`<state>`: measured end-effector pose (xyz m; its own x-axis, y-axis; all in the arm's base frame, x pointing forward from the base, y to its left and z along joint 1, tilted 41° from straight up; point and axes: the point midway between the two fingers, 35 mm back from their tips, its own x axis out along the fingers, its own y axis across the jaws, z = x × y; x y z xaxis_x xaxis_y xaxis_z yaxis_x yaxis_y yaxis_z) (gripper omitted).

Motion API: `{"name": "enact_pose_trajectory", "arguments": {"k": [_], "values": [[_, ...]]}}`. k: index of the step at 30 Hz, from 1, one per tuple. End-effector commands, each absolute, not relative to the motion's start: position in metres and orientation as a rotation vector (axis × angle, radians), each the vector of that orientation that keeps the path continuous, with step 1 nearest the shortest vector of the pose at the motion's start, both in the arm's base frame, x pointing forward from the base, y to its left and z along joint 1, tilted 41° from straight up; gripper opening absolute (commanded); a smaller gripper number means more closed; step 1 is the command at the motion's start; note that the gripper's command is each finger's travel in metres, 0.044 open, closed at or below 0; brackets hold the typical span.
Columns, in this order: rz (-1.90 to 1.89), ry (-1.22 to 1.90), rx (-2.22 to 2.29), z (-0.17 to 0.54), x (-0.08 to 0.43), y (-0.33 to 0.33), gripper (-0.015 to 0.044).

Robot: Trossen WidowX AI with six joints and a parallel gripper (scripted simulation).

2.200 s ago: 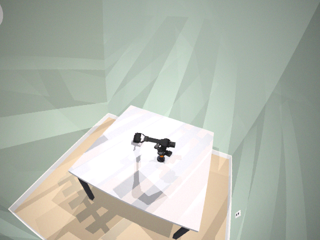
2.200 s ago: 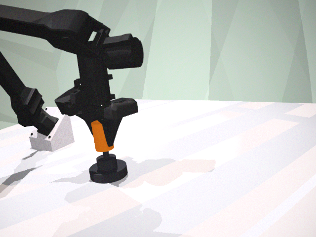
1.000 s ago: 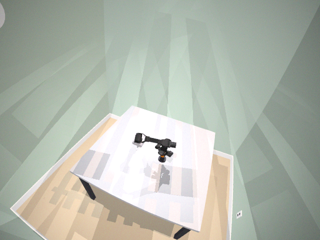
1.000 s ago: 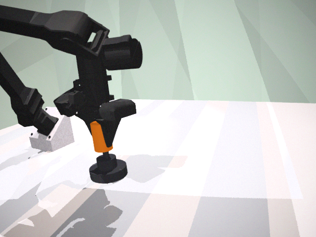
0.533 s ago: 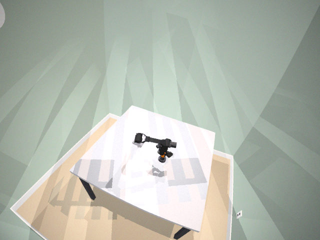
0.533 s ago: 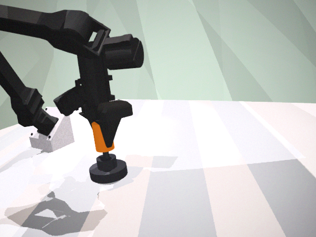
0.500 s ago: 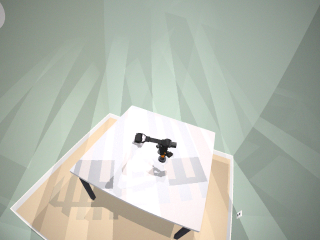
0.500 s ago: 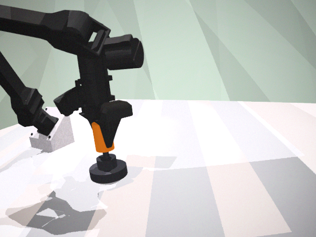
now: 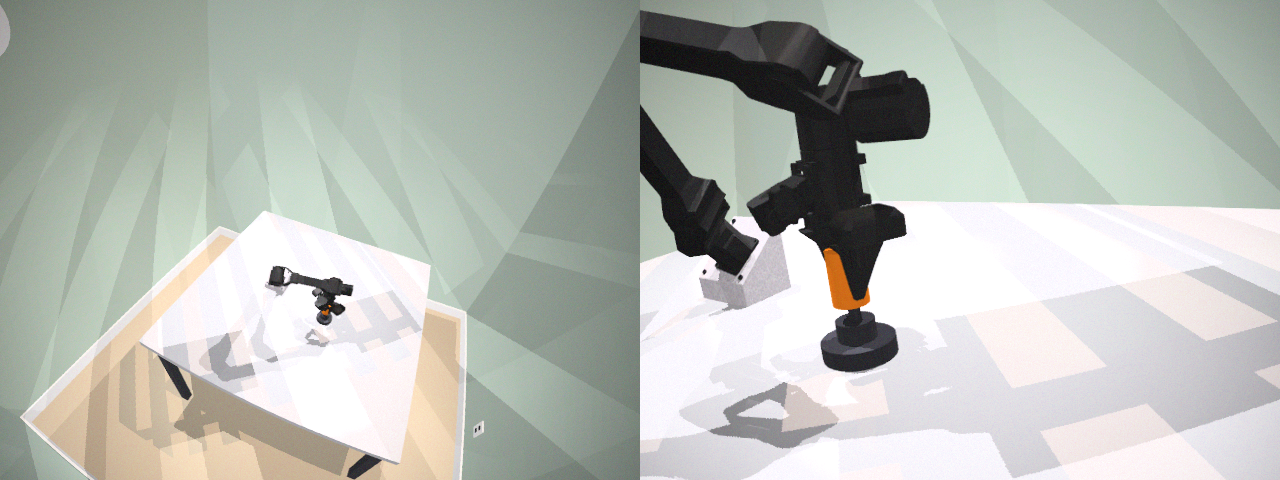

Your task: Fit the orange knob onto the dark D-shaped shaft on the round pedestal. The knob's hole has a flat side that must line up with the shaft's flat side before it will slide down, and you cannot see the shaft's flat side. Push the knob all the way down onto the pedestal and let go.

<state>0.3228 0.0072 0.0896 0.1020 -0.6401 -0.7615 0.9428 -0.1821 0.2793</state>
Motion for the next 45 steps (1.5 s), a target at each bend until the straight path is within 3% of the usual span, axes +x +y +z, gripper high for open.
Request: {"name": "enact_pose_trajectory", "arguments": {"k": [1,7,45], "values": [[-1.491,0.398,0.988,0.0918,0.3209,0.0098,0.0],[-1.547,0.265,1.131,0.091,0.3186,0.0109,0.0],[-1.572,0.198,1.2,0.0912,0.3207,0.0109,0.0]]}}
